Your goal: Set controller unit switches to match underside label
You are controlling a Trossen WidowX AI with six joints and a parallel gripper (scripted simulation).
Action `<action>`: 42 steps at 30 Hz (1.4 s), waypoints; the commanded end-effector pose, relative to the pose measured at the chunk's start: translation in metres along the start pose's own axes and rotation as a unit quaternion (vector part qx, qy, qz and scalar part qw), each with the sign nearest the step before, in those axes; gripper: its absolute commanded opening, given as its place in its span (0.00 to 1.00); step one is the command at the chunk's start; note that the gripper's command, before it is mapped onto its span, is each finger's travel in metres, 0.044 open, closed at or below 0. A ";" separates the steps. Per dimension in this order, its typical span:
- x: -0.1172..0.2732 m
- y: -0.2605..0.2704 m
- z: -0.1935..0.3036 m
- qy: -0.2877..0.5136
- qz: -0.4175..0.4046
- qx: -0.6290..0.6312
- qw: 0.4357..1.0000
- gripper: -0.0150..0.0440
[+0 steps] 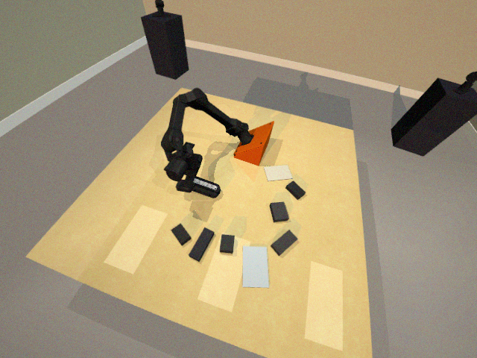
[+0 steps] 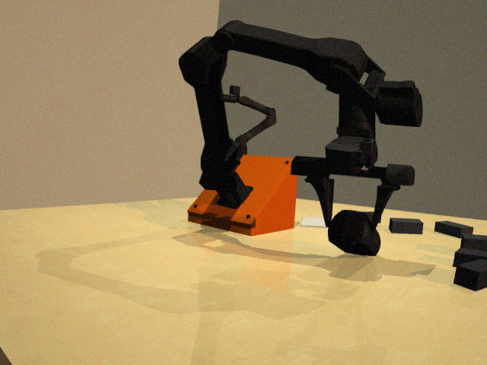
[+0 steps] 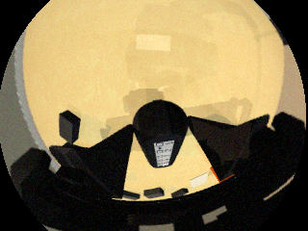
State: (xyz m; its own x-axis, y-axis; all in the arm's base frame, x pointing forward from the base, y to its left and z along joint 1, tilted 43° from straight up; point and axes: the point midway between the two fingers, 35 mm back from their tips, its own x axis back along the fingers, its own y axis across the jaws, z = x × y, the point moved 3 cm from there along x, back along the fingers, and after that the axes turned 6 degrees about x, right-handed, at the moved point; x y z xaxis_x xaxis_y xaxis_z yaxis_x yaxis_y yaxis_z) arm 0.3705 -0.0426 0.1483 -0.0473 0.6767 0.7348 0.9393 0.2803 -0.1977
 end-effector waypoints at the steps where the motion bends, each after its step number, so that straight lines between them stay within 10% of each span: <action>1: 0.005 0.002 0.004 0.001 -0.004 0.001 1.000 0.82; 42: 0.029 0.004 0.027 0.003 -0.004 0.002 1.000 0.82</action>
State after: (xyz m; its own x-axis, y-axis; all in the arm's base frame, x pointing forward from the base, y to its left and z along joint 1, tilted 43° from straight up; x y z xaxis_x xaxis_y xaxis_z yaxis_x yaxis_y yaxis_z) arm 0.3644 -0.0098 0.1528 -0.0507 0.6811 0.7305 0.9391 0.2815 -0.1973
